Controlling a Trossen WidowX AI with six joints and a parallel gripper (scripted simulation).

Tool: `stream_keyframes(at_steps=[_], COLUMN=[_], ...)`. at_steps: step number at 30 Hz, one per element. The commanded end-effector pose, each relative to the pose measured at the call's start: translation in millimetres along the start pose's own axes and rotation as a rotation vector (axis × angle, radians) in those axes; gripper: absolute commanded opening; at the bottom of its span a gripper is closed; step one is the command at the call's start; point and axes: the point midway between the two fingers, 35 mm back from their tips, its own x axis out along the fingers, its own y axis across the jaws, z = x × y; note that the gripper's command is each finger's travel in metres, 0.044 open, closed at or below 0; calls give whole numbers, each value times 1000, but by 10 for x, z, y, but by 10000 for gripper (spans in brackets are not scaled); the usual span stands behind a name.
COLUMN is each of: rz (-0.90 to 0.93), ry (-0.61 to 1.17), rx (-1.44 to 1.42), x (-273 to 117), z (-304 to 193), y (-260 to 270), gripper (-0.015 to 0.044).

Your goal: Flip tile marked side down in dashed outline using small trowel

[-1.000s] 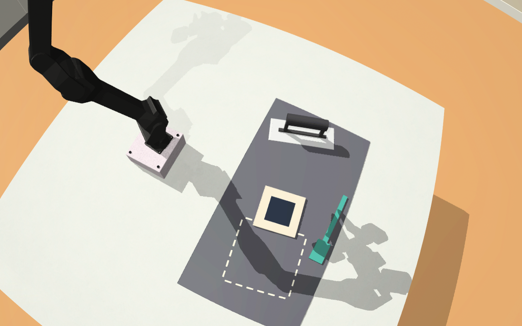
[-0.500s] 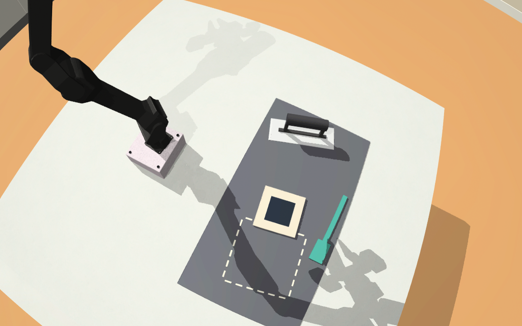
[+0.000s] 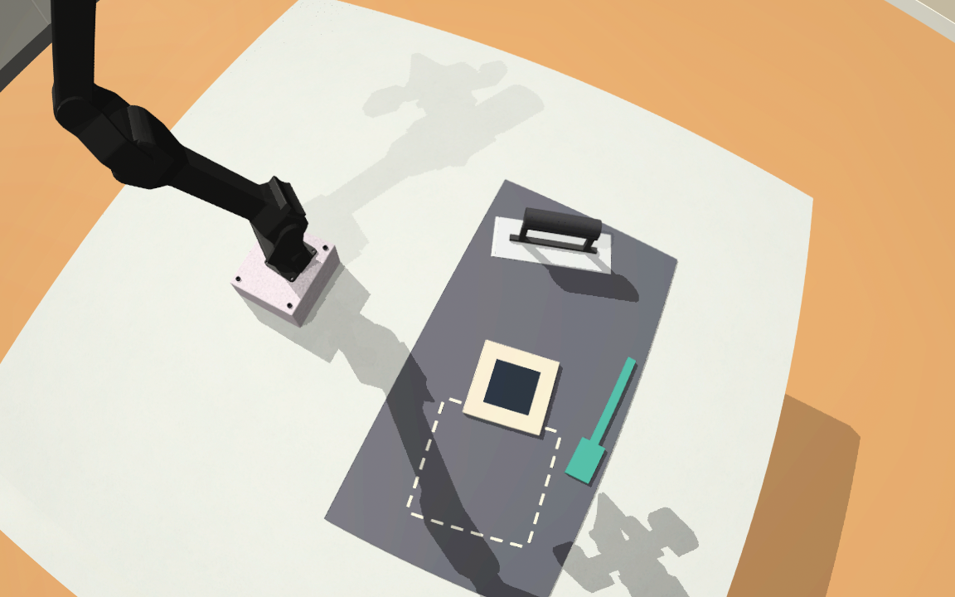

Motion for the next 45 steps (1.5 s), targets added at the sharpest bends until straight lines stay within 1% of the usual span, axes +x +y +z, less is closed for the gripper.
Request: stream_keyframes(at_steps=[1,5,12,15,16,23,31,45], rz=[0,0,-7,-43,-62,-207,-370,-634], ry=[0,0,4,24,35,113,197,352], rx=[0,0,7,47,67,216,381,747], x=[0,0,3,17,23,12,-103,-432], z=[0,0,-8,-56,-83,-332,-698,-1580], y=[0,0,-33,-206,-296,-960,-1651,-2707], gripper=[0,0,179,258,270,270,270,270])
